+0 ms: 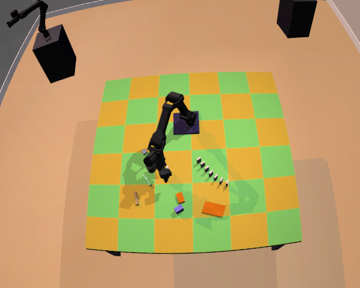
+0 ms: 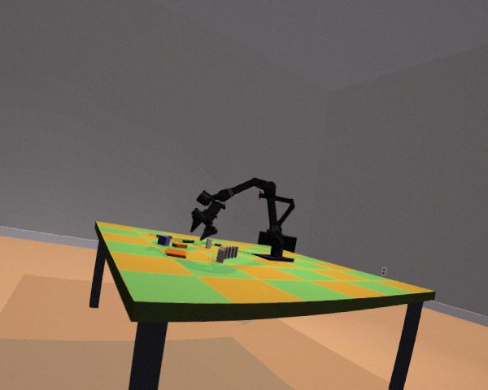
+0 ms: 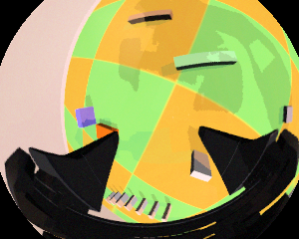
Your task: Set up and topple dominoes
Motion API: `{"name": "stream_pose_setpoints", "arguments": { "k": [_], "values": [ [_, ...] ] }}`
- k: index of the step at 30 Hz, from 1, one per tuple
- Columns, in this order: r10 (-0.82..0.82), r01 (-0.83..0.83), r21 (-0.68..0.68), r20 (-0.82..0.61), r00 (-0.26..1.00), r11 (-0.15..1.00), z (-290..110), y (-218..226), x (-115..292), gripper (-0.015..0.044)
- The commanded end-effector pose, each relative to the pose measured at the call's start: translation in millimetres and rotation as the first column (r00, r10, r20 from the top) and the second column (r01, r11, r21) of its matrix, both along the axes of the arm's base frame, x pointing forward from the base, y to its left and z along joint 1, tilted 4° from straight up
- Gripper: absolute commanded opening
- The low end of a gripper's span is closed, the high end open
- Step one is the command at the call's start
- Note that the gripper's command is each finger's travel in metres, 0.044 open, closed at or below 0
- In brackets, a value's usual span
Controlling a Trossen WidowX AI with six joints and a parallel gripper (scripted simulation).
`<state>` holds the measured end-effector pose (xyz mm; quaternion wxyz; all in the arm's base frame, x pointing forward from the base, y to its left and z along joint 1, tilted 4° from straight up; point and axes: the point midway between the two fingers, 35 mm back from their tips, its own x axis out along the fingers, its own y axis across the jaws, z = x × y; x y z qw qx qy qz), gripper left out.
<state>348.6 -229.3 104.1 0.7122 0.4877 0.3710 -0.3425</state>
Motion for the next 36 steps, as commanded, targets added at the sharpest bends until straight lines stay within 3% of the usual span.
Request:
{"name": "stream_pose_setpoints", "arguments": {
  "k": [1, 21, 30, 36],
  "values": [
    [-0.278, 0.323, 0.056, -0.387, 0.879, 0.945, 49.5, 35.6, -42.0, 0.044],
    [-0.284, 0.338, 0.054, -0.426, 0.859, 0.94, 51.0, 40.1, -49.1, 0.044],
    [-0.284, 0.338, 0.054, -0.426, 0.859, 0.94, -8.0, 34.4, -46.1, 0.044],
    [-0.284, 0.338, 0.054, -0.426, 0.859, 0.94, -12.9, 34.3, -46.1, 0.044]
  ]
}}
